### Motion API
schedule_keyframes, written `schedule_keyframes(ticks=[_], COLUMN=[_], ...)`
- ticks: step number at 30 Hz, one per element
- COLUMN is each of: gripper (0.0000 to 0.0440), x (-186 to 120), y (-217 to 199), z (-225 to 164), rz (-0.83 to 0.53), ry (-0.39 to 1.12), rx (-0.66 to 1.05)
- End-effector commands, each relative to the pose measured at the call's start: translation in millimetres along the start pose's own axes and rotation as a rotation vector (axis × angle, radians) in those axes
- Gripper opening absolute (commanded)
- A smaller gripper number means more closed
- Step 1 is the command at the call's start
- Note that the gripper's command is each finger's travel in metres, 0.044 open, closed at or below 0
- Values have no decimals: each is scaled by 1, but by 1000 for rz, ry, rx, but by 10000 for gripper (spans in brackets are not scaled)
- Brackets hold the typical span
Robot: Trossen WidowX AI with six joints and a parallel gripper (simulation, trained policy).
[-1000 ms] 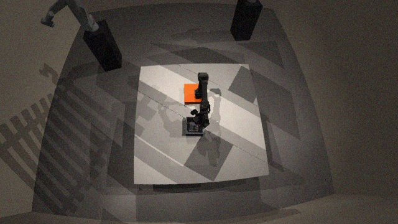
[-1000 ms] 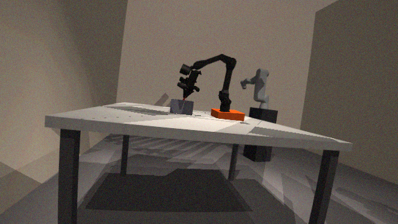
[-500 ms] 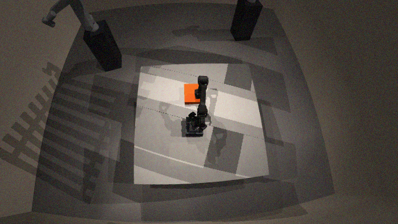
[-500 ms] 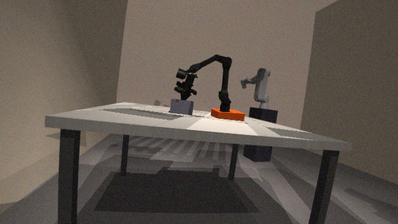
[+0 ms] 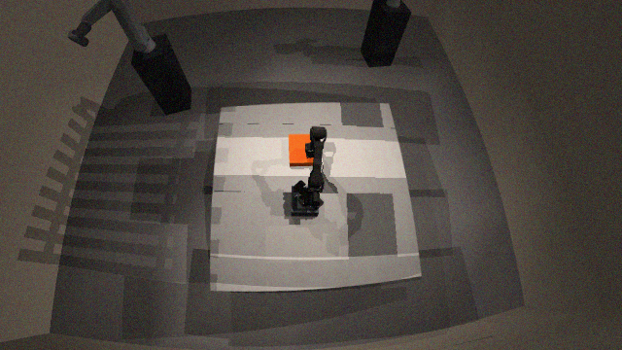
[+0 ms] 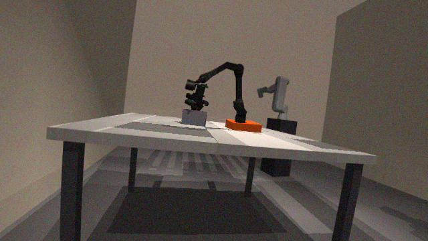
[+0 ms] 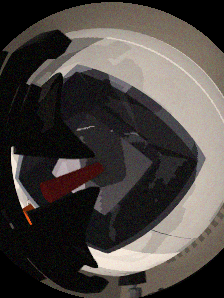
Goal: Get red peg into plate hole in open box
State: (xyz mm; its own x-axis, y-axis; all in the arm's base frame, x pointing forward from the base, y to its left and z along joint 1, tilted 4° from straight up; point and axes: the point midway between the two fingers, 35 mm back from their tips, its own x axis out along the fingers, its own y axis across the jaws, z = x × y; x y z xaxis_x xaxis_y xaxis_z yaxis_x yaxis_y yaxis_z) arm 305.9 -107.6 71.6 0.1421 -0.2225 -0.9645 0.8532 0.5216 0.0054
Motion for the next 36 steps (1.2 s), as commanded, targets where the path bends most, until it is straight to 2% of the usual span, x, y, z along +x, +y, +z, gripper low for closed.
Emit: schedule_keyframes(ticks=[1, 36], gripper=[154, 206], x=[0, -19], y=[2, 11], z=[2, 21], rz=[-11, -59], ry=[4, 11], rx=[-23, -222])
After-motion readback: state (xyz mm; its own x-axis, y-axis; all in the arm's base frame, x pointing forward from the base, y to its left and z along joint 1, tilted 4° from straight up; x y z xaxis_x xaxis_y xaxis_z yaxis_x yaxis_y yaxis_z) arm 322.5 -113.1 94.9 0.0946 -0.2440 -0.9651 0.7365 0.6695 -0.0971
